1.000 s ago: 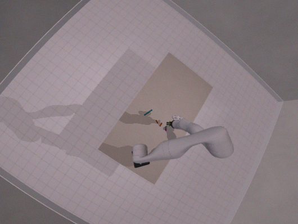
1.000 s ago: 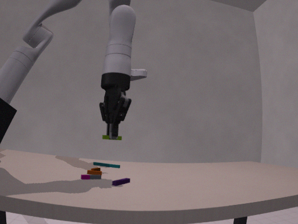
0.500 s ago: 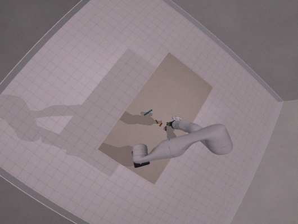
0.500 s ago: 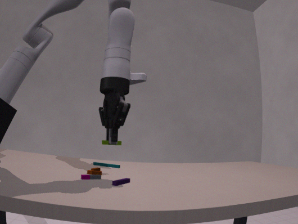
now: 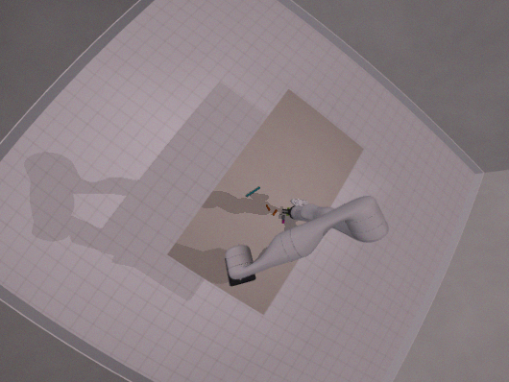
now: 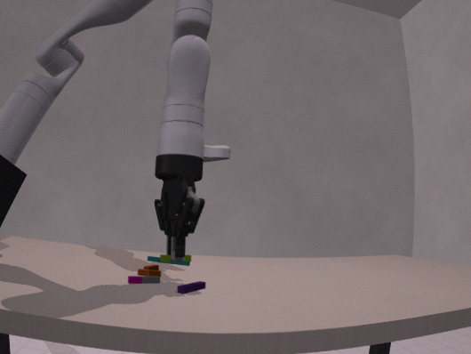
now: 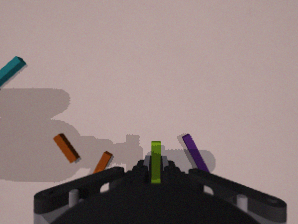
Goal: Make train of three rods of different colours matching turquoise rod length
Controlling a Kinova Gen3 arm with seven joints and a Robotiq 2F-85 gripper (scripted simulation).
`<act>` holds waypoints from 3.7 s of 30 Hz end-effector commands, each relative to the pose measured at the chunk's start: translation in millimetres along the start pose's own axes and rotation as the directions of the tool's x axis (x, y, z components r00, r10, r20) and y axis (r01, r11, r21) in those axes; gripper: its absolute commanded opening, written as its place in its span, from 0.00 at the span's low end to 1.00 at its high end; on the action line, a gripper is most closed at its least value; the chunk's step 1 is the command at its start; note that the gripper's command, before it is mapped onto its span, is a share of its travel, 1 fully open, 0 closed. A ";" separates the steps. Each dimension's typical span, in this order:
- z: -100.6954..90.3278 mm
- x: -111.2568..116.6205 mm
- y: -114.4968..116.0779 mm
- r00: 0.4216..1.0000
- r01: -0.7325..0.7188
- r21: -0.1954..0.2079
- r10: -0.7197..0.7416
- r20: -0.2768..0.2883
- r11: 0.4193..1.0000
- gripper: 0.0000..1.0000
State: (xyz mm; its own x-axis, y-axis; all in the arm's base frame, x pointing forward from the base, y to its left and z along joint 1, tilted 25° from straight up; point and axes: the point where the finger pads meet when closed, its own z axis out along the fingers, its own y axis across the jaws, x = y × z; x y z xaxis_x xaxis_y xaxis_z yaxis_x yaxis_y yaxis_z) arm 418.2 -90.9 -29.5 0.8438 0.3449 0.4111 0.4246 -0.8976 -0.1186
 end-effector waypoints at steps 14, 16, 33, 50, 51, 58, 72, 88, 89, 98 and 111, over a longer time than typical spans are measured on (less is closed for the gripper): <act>24.8 3.6 -11.0 1.000 0.000 0.022 0.000 0.002 1.000 0.05; 24.8 3.6 -11.0 1.000 0.000 0.022 0.000 0.002 1.000 0.05; 24.8 3.6 -11.0 1.000 0.000 0.022 0.000 0.002 1.000 0.05; 24.8 3.4 -10.6 1.000 -0.001 0.024 0.001 0.003 1.000 0.05; 24.8 3.3 -10.3 1.000 -0.001 0.024 0.001 0.003 1.000 0.05; 24.8 3.1 -8.4 1.000 -0.005 0.024 0.005 0.003 1.000 0.05; 24.8 2.5 -7.9 1.000 -0.007 0.025 0.007 0.004 1.000 0.05; 24.8 2.5 -8.1 1.000 -0.007 0.025 0.007 0.004 1.000 0.05; 24.8 2.5 -8.1 1.000 -0.007 0.025 0.007 0.004 1.000 0.05; 24.8 2.7 -8.7 1.000 -0.007 0.025 0.007 0.004 1.000 0.05; 24.8 2.8 -8.8 1.000 -0.007 0.025 0.006 0.004 1.000 0.05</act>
State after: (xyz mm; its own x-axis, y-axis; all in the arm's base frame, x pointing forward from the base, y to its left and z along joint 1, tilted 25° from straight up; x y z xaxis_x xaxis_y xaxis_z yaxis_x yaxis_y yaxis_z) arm 424.6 -75.9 -50.0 0.8448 0.3464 0.4077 0.4325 -0.8908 -0.1395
